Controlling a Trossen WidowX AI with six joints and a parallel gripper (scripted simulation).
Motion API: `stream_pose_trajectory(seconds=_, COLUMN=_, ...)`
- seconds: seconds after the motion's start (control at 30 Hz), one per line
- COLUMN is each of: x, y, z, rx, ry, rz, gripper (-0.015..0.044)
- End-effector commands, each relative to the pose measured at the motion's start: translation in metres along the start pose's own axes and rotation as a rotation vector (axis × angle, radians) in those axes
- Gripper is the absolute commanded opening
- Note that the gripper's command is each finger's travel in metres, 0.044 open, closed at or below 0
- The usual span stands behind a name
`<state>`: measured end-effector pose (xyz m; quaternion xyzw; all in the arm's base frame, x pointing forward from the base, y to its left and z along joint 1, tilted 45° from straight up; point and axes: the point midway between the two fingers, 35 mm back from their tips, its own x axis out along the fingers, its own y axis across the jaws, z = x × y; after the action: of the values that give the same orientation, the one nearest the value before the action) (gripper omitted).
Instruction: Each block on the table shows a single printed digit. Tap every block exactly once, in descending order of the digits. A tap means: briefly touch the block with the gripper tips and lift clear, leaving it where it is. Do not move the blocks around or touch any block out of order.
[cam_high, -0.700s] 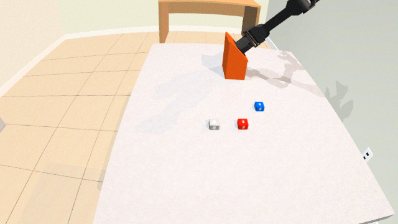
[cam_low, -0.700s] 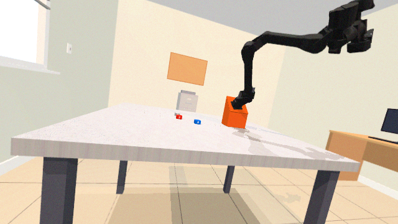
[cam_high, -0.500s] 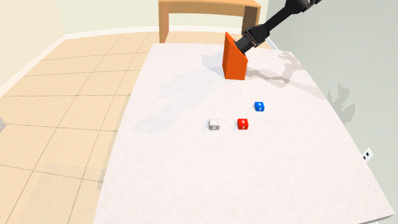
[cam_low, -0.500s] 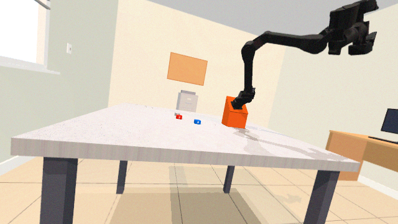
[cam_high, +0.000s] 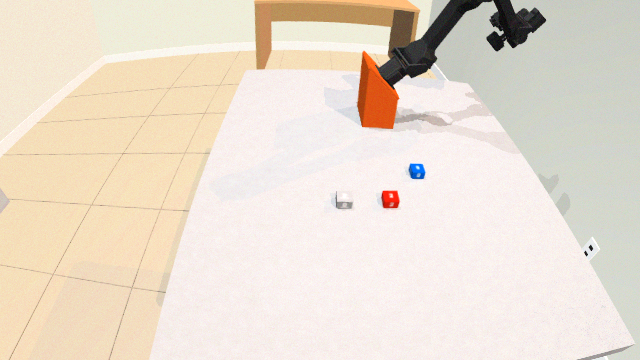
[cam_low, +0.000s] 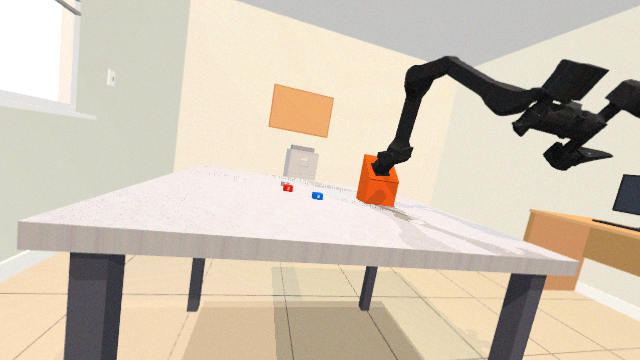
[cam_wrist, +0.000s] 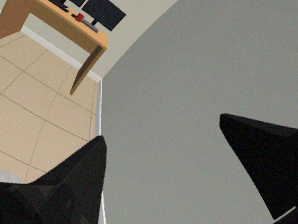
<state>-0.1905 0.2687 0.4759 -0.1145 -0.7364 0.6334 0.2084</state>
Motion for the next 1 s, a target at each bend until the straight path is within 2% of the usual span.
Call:
stream_pose_trajectory(seconds=0.0, x=-0.026, y=0.04, z=-0.06, rx=0.169, ry=0.188, rz=0.103, gripper=0.04)
stream_pose_trajectory(seconds=0.27, x=-0.122, y=0.113, z=-0.157, rx=0.541, ry=0.587, rz=0.209, gripper=0.04)
stream_pose_trajectory(seconds=0.5, x=-0.237, y=0.168, z=-0.199, rx=0.896, ry=0.944, rz=0.181, gripper=0.04)
stream_pose_trajectory(seconds=0.73, x=-0.361, y=0.214, z=-0.195, rx=1.275, ry=1.287, rz=0.027, gripper=0.04)
stream_pose_trajectory(seconds=0.97, x=-0.469, y=0.252, z=-0.146, rx=1.656, ry=1.574, rz=-0.267, gripper=0.04)
